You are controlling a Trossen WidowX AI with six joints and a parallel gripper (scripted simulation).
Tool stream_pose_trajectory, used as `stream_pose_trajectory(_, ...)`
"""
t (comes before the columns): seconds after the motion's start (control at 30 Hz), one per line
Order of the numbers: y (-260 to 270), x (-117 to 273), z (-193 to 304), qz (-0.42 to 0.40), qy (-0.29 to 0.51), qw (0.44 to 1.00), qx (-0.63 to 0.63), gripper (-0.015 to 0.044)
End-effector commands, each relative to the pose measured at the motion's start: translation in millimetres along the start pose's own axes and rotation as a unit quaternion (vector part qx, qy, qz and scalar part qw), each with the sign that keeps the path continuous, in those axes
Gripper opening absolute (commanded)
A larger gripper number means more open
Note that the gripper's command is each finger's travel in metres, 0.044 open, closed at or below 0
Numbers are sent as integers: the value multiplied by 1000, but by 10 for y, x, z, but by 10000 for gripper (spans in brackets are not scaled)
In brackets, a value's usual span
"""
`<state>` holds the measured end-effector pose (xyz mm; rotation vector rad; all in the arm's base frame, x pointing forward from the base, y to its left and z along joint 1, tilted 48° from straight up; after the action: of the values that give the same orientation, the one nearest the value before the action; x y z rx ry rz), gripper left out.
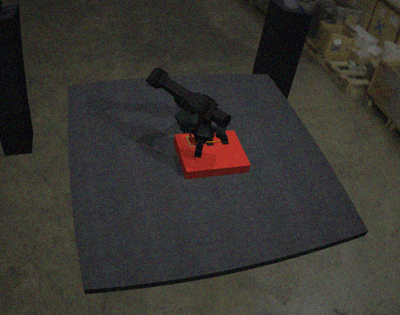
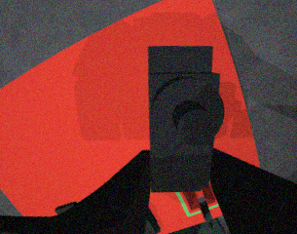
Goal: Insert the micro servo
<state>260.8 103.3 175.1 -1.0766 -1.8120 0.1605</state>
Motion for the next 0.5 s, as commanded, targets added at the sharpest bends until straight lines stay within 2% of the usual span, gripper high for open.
stream_pose_trajectory(0.0, 5, 5, 8, -1, 0, 998, 71, 0)
stream_pose_trajectory(0.23, 5, 5, 8, -1, 0, 982, 187, 0)
stream_pose_trajectory(0.47, 1, 5, 14, -1, 0, 980, 198, 0)
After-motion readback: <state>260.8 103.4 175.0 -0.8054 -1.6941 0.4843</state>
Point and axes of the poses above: the point midway between the two fingers, 35 mm back from their tips, its own x axis back along the fingers, its own y axis across the jaws, z = x × y, the point moved 10 cm from there along x, back along the fingers, and after that the axes turned 13 degrees about -x, right-handed, at the moved point
